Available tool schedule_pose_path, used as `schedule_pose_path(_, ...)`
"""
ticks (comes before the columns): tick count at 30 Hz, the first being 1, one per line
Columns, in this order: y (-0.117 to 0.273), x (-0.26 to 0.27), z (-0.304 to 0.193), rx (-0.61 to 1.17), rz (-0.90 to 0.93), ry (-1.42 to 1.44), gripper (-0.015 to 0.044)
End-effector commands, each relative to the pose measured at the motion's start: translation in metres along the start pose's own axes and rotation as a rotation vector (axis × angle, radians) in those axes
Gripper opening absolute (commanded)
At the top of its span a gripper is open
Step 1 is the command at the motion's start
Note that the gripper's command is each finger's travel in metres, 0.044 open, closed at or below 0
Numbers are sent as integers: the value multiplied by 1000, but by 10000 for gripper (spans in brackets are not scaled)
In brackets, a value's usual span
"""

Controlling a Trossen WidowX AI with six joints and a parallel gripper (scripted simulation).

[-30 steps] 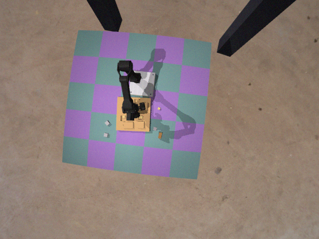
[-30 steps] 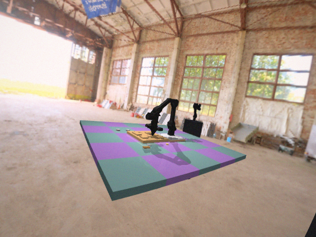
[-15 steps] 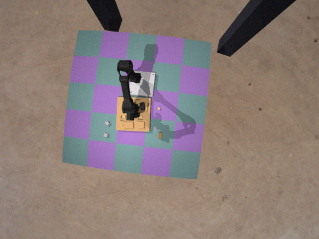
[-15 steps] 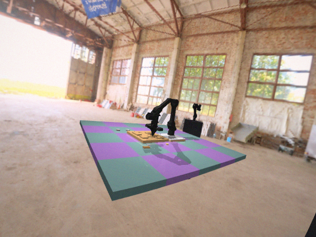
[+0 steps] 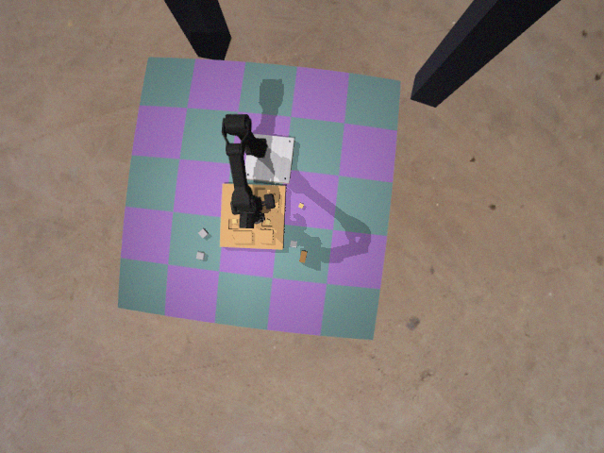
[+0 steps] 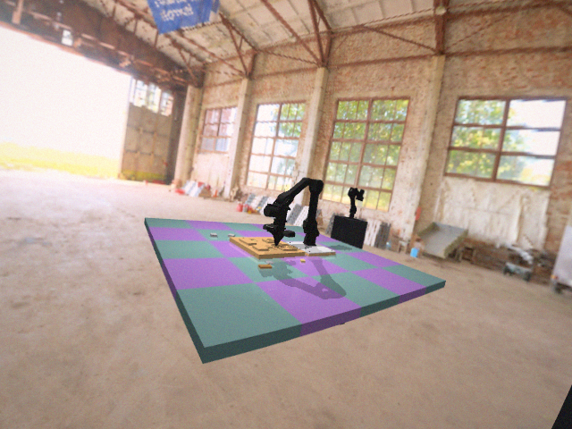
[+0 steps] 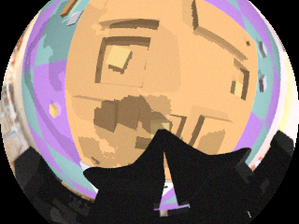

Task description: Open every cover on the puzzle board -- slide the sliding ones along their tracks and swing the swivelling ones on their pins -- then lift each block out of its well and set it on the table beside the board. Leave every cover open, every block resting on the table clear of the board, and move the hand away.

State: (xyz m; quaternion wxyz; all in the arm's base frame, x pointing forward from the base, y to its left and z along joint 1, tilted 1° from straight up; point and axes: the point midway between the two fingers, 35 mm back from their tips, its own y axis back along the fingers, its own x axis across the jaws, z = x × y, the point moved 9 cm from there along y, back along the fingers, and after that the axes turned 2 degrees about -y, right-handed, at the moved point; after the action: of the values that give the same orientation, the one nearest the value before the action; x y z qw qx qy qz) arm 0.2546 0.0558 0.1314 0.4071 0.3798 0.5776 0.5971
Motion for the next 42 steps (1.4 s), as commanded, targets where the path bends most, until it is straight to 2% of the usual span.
schedule_pose_path(1,-1,0,-2,6,3,1,0)
schedule_pose_path(18,12,2,2,5,2,1,0)
schedule_pose_path(24,28,1,3,8,2,3,144)
schedule_pose_path(32,63,2,3,6,3,1,144)
schedule_pose_path(42,58,2,3,6,3,-17,144)
